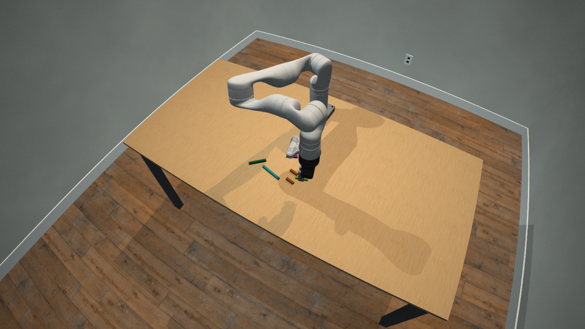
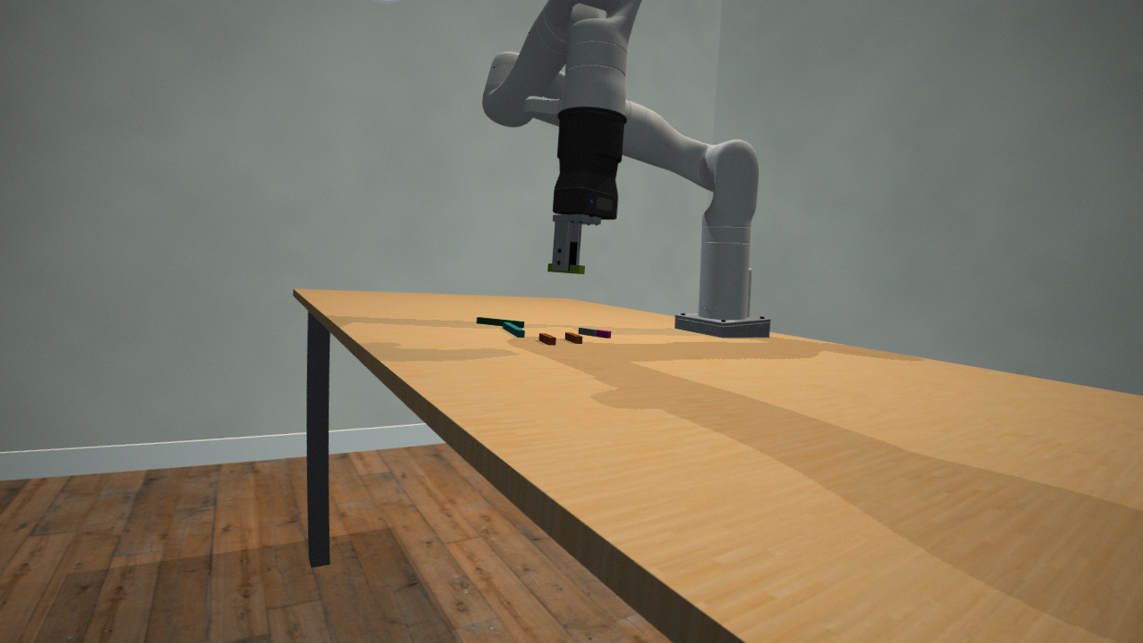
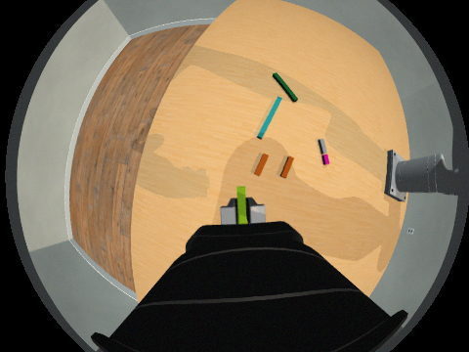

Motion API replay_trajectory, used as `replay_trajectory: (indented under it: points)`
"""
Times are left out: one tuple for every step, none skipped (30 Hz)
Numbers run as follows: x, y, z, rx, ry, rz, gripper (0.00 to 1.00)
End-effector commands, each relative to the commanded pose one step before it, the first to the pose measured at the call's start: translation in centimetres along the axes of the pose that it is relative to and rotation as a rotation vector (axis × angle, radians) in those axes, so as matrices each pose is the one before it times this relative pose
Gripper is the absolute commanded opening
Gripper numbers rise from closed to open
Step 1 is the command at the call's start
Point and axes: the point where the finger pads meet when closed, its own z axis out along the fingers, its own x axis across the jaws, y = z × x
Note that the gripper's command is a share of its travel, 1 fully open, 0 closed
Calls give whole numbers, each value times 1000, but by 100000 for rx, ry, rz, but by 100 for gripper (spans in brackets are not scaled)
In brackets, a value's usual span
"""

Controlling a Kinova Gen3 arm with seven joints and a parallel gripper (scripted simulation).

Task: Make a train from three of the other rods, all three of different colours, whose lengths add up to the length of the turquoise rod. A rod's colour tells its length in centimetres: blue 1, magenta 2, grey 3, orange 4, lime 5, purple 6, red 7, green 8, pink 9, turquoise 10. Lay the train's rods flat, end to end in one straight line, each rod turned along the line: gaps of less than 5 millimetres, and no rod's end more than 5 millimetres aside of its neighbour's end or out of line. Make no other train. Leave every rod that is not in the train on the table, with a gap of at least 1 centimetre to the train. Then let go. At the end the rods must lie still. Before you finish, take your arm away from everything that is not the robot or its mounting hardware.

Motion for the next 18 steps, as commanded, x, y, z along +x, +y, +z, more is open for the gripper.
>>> replay_trajectory:
  points:
    - [28,17,-375,237,151,-658,24]
    - [0,0,0,0,0,0,24]
    - [0,0,0,0,0,0,24]
    - [0,0,0,0,0,0,24]
    - [0,0,0,0,0,0,24]
    - [7,-11,0,-3,-1,-10,24]
    - [47,-69,-3,-17,-5,-63,24]
    - [117,-171,-6,-41,-11,-158,24]
    - [212,-302,-11,-70,-20,-281,24]
    - [325,-448,-16,-100,-31,-419,24]
    - [452,-594,-21,-126,-43,-562,24]
    - [589,-728,-24,-142,-54,-699,24]
    - [732,-840,-25,-146,-64,-823,24]
    - [875,-922,-25,-136,-69,-925,24]
    - [760,-735,-17,-89,-53,-758,24]
    - [616,-556,-11,-55,-37,-588,24]
    - [663,-563,-8,-44,-34,-609,24]
    - [0,0,0,0,0,0,24]
